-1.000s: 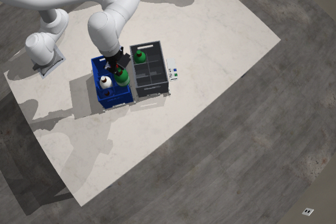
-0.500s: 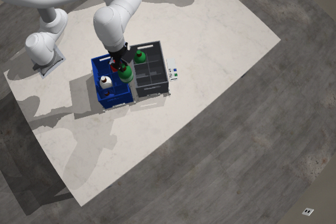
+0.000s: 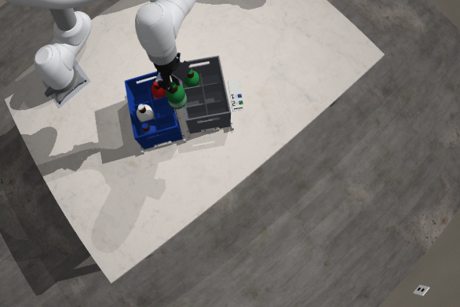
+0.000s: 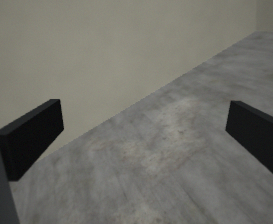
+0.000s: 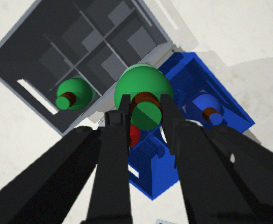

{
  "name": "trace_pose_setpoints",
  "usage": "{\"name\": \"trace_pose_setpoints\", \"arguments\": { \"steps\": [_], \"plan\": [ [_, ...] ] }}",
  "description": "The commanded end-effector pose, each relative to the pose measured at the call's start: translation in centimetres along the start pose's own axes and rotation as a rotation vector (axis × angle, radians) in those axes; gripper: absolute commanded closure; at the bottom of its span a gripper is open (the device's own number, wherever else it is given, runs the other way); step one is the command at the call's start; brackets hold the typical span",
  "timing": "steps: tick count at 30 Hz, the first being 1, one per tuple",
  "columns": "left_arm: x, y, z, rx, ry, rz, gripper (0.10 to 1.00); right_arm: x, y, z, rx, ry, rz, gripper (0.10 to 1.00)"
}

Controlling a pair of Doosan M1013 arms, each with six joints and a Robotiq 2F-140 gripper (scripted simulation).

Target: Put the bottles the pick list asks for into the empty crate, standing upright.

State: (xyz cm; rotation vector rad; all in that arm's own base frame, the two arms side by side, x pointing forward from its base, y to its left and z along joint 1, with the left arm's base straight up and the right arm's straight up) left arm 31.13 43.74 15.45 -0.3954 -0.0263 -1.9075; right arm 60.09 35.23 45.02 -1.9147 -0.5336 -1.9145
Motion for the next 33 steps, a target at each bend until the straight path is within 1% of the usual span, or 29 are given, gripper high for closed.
{"name": "trace_pose_setpoints", "arguments": {
  "steps": [1, 33],
  "plan": [
    [0.0, 0.0, 0.1, 0.0, 0.001, 0.0, 0.098, 0.1, -0.5, 0.2, 0.0, 0.001, 0.0, 0.999],
    [0.0, 0.0, 0.1, 0.0, 0.001, 0.0, 0.098, 0.1, -5.8, 2.5, 0.0, 0.001, 0.0, 0.999]
  ]
}}
Point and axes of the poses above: on each arm, the point where the finger pads meet when closed, its own x axis back along the fingers, its own y axis across the jaws, z = x × y, the point moved 10 cm from there along x, back along the fingers, and after that the axes turned 12 degrees about x, right-handed, at the moved point
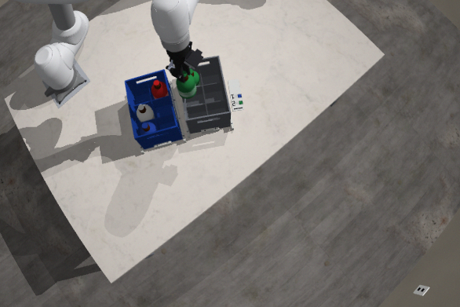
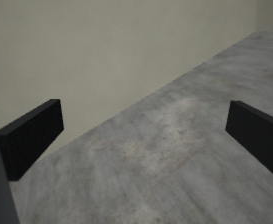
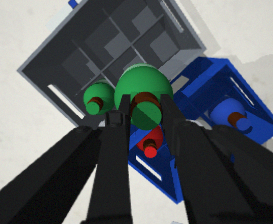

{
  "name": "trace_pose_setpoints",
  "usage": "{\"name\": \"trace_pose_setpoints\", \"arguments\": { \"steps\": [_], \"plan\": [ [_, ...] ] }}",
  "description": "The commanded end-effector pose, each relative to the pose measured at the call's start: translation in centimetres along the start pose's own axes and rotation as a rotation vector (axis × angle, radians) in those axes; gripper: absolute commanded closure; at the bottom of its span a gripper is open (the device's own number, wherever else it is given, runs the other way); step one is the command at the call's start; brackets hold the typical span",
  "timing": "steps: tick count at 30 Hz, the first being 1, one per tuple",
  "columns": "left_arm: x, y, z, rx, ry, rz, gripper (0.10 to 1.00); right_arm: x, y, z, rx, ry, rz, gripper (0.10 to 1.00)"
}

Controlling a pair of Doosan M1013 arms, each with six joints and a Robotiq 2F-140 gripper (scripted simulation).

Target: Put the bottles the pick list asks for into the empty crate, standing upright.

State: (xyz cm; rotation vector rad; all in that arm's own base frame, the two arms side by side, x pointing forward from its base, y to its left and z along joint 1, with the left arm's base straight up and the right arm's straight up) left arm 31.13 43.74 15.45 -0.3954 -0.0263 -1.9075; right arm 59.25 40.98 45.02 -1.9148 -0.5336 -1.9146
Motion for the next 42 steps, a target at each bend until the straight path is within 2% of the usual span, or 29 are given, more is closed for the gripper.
{"name": "trace_pose_setpoints", "arguments": {
  "steps": [1, 13, 42],
  "plan": [
    [0.0, 0.0, 0.1, 0.0, 0.001, 0.0, 0.098, 0.1, -0.7, 0.3, 0.0, 0.001, 0.0, 0.999],
    [0.0, 0.0, 0.1, 0.0, 0.001, 0.0, 0.098, 0.1, -2.6, 1.1, 0.0, 0.001, 0.001, 0.999],
    [0.0, 0.0, 0.1, 0.0, 0.001, 0.0, 0.098, 0.1, -2.5, 1.1, 0.0, 0.001, 0.001, 0.999]
  ]
}}
Point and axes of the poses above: on each arm, the point where the finger pads meet when closed, its own x axis back along the fingers, its own y axis across the jaws, z = x × y, the point moved 10 cm from there along x, back along the fingers, and after that the axes turned 12 degrees about x, right-handed, at the moved point
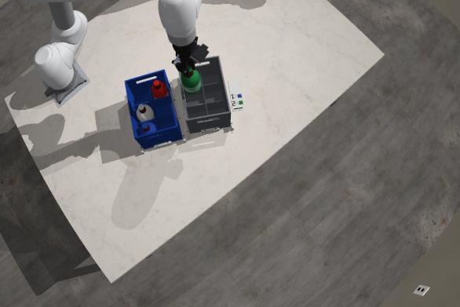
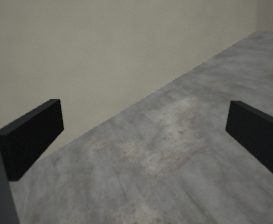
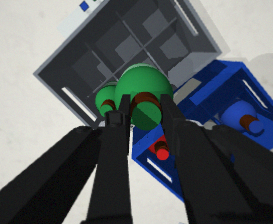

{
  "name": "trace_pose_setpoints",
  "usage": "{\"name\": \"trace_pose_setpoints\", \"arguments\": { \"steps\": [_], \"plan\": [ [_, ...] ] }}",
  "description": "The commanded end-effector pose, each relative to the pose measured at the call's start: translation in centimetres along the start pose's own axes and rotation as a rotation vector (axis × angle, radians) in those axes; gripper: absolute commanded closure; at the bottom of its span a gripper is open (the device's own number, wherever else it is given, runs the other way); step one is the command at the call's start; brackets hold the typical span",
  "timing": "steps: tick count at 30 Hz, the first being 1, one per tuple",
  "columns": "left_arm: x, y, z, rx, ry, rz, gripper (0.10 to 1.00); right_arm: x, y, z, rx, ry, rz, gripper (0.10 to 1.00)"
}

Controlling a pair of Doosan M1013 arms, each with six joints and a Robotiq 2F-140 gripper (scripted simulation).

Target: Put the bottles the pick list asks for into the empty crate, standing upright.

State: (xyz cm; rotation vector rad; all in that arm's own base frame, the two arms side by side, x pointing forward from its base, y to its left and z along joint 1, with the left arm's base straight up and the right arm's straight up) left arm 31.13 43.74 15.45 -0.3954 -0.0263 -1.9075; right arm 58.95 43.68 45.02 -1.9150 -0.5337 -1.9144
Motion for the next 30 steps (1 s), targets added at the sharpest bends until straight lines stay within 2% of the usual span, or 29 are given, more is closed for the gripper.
{"name": "trace_pose_setpoints", "arguments": {
  "steps": [1, 30],
  "plan": [
    [-0.01, 0.0, 0.05, 0.0, 0.001, 0.0, 0.098, 0.1, 0.01, 0.0, 0.0, 0.002, 0.001, 0.999],
    [-0.01, 0.0, 0.05, 0.0, 0.001, 0.0, 0.098, -0.4, 0.07, -0.01, 0.0, 0.002, 0.001, 0.999]
  ]
}}
Point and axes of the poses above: on each arm, the point where the finger pads meet when closed, its own x axis back along the fingers, its own y axis across the jaws, z = x × y, the point moved 10 cm from there along x, back along the fingers, and after that the axes turned 12 degrees about x, right-handed, at the moved point
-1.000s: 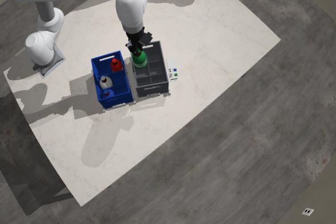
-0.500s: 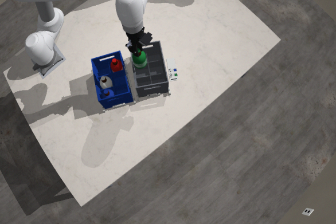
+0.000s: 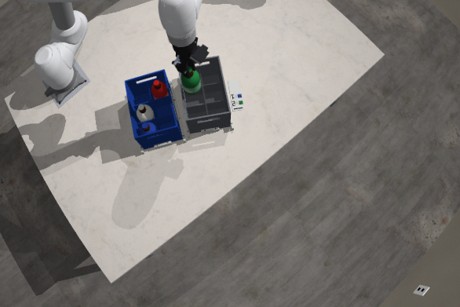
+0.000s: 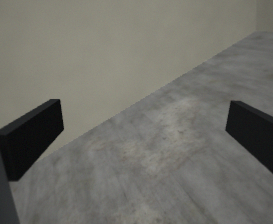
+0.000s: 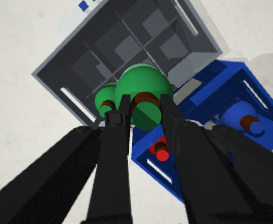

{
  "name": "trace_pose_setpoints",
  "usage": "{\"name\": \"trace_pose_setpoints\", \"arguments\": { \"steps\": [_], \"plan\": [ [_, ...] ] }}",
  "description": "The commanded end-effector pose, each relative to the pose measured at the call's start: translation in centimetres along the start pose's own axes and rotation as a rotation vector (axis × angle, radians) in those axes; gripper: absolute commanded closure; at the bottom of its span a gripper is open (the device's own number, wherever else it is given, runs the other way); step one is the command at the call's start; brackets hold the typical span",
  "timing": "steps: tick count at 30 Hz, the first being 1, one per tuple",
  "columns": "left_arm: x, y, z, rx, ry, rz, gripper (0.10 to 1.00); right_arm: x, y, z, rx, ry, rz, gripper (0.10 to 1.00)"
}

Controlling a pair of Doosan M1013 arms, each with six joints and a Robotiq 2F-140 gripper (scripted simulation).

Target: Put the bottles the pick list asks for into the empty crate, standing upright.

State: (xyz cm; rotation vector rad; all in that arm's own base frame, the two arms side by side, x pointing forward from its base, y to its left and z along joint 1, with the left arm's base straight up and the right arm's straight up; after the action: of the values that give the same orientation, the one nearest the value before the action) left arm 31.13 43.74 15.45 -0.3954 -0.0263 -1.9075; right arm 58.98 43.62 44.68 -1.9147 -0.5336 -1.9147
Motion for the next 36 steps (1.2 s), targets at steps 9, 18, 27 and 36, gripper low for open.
{"name": "trace_pose_setpoints", "arguments": {
  "steps": [9, 18, 27, 36],
  "plan": [
    [0.0, 0.0, 0.1, 0.0, 0.001, 0.0, 0.098, -1.0, 0.0, 0.0, 0.0, 0.001, 0.001, 0.999],
    [0.0, 0.0, 0.1, 0.0, 0.001, 0.0, 0.098, -1.7, 0.0, 0.0, 0.0, 0.001, 0.001, 0.999],
    [0.0, 0.0, 0.1, 0.0, 0.001, 0.0, 0.098, -2.6, 0.0, 0.0, 0.0, 0.001, 0.001, 0.999],
    [0.0, 0.0, 0.1, 0.0, 0.001, 0.0, 0.098, -3.3, 0.0, 0.0, 0.0, 0.001, 0.001, 0.999]
  ]
}}
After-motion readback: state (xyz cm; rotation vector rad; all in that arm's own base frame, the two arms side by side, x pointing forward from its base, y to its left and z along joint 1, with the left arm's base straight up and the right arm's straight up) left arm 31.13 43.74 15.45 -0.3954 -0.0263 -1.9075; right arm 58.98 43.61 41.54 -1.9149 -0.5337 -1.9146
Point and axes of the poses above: on each arm, the point where the finger pads meet when closed, its own x axis back along the fingers, its own y axis across the jaws, z = x × y, the point moved 10 cm from there along x, back along the fingers, and after that the axes turned 12 degrees about x, right-handed, at the moved point
